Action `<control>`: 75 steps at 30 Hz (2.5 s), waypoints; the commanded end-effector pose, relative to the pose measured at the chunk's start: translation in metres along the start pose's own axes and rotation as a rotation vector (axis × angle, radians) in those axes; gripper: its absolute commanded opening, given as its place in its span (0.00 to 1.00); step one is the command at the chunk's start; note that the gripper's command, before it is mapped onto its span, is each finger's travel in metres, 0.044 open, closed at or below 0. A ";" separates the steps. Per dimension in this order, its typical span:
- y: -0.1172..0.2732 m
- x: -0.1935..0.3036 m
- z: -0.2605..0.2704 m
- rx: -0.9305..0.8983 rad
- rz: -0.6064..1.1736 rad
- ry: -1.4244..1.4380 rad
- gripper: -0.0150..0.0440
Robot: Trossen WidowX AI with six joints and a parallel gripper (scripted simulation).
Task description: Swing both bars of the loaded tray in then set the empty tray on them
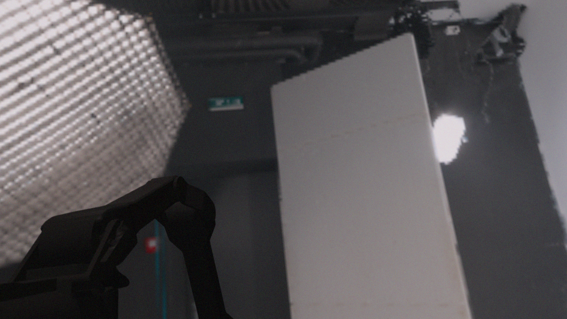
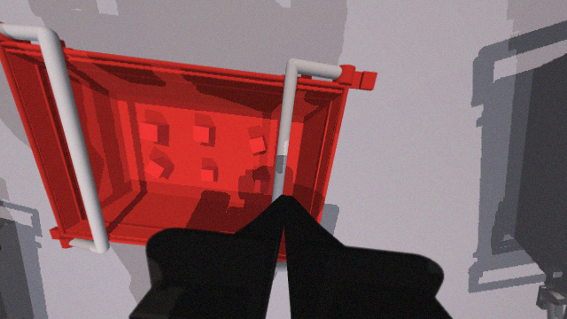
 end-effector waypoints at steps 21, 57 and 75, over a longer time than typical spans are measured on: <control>0.018 -0.002 0.000 0.000 0.000 0.000 0.70; 0.021 0.270 0.307 -0.023 0.034 -0.108 1.00; -0.007 0.333 0.316 -0.027 0.034 -0.186 1.00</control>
Point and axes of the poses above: the point midway between the two fingers, 35 mm back from their tips, its own y axis back along the fingers, its own z axis across the jaws, x = y × z, the point moved 5 cm from there along y, back along the fingers, and after that the axes turned 14 degrees about -y, right-handed, at the moved point
